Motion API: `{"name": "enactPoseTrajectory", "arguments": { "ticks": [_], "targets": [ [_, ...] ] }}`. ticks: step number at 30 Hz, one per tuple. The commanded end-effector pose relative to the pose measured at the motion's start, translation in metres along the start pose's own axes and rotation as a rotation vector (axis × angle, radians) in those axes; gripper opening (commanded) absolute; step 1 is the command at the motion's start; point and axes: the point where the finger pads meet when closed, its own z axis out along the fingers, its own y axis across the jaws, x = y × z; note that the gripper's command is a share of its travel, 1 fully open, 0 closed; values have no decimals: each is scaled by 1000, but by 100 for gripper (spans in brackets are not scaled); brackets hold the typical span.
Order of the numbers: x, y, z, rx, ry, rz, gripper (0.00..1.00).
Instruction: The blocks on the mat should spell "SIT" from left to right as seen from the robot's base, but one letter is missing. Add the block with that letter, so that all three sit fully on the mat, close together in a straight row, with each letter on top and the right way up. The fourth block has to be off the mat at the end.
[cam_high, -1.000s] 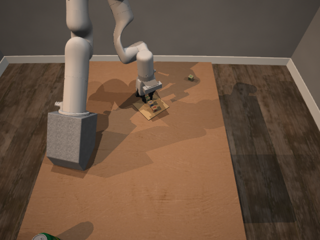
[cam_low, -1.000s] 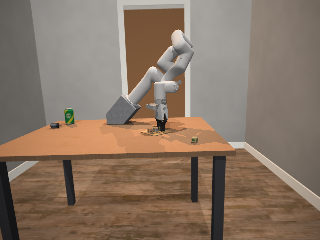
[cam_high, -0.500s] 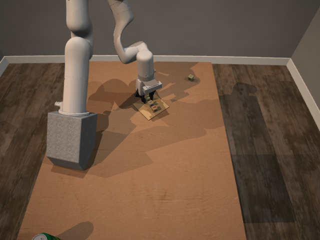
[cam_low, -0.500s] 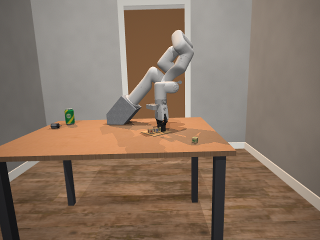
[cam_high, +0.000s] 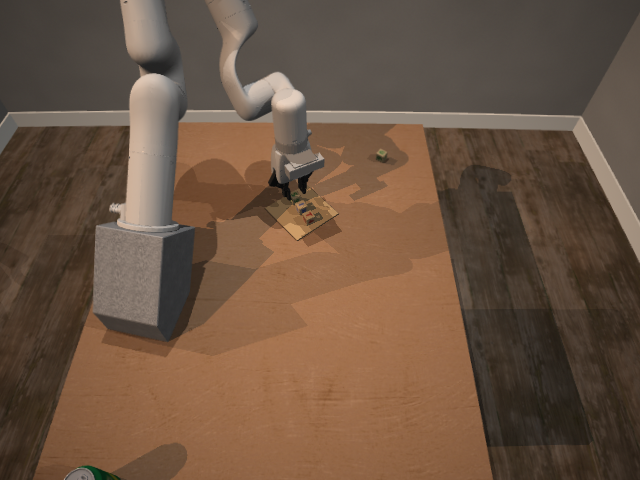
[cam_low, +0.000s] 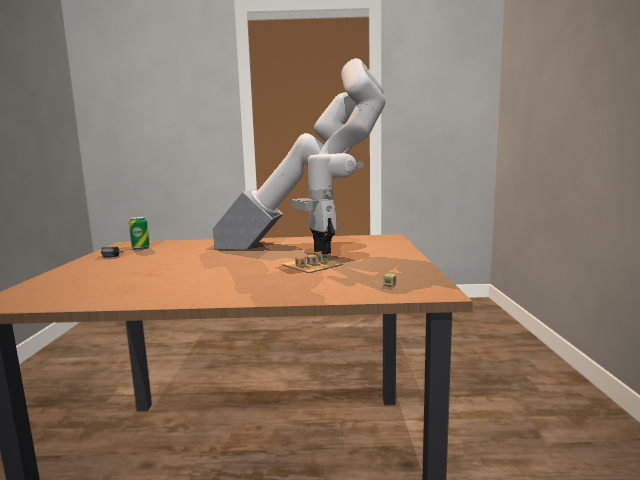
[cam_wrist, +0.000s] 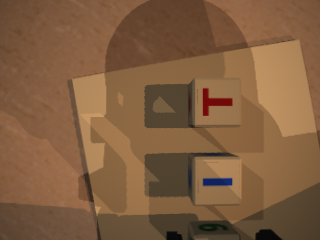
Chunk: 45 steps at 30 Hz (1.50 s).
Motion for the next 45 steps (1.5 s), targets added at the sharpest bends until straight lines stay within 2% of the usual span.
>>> {"name": "enactPoseTrajectory", "arguments": {
  "ticks": [1,10,18,19,40,45],
  "targets": [
    [-1,0,-17,-2,-2,1,43],
    [-1,0,-56,-2,-2,1,43],
    [-1,0,-62,-2,-2,1,43],
    [-1,0,-62,-2,-2,1,100],
    [-1,0,-62,-2,-2,1,100],
    [-1,0,-68,-2,-2,1,100]
  ]
}}
